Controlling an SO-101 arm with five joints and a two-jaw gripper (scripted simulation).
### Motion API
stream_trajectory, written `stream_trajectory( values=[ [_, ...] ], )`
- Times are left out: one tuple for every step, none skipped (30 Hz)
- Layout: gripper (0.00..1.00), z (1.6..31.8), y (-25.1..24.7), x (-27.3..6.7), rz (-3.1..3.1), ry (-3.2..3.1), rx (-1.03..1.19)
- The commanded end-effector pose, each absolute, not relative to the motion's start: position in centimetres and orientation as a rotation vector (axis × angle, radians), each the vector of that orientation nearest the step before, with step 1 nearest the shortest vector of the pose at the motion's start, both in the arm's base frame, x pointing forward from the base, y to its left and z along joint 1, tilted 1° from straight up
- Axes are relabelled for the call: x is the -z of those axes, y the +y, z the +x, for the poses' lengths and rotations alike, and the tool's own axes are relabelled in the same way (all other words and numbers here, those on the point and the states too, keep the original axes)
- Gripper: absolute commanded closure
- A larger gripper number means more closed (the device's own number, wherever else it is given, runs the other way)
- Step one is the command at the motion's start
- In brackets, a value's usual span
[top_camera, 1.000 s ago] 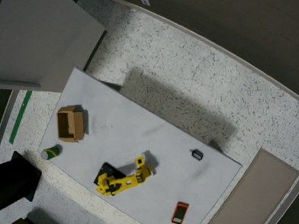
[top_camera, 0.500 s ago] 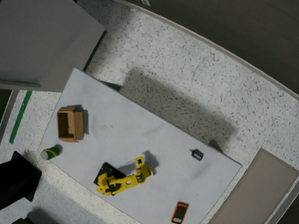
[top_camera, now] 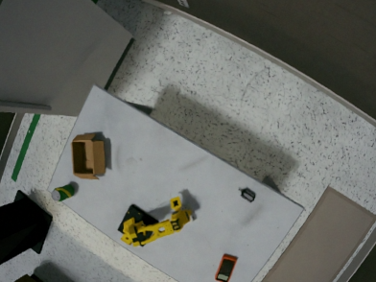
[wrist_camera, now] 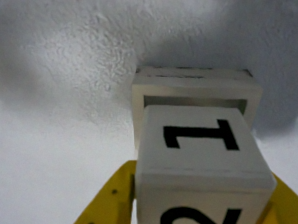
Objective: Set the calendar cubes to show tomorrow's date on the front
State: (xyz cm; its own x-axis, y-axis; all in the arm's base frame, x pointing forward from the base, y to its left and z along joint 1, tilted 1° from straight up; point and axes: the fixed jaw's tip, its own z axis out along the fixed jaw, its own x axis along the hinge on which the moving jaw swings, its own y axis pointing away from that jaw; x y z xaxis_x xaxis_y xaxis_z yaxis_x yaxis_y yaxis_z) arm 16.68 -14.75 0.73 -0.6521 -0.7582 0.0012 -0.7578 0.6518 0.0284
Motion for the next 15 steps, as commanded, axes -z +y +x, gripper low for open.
stream_trajectory(
  values=[
    [1.00,16.9,-14.7,-0.9,1.304,-2.848,0.033],
    [1.00,16.9,-14.7,-0.9,1.304,-2.848,0.033],
    [1.00,16.9,-14.8,-0.9,1.304,-2.848,0.033],
    [1.00,16.9,-14.8,-1.0,1.304,-2.848,0.033],
    [1.00,16.9,-14.8,-1.0,1.304,-2.848,0.033],
    [1.00,16.9,-14.8,-1.1,1.304,-2.848,0.033],
    [1.00,16.9,-14.8,-1.2,1.304,-2.848,0.033],
    [1.00,16.9,-14.8,-1.3,1.304,-2.848,0.033],
    [1.00,16.9,-14.8,-1.5,1.304,-2.848,0.033],
    [1.00,16.9,-14.8,-1.6,1.304,-2.848,0.033],
    [1.00,16.9,-14.8,-1.8,1.304,-2.848,0.033],
    [1.00,16.9,-14.8,-2.0,1.304,-2.848,0.033],
    [1.00,16.9,-14.8,-2.2,1.304,-2.848,0.033],
    [1.00,16.9,-14.8,-2.4,1.304,-2.848,0.033],
    [1.00,16.9,-14.8,-2.7,1.304,-2.848,0.033]
  ],
)
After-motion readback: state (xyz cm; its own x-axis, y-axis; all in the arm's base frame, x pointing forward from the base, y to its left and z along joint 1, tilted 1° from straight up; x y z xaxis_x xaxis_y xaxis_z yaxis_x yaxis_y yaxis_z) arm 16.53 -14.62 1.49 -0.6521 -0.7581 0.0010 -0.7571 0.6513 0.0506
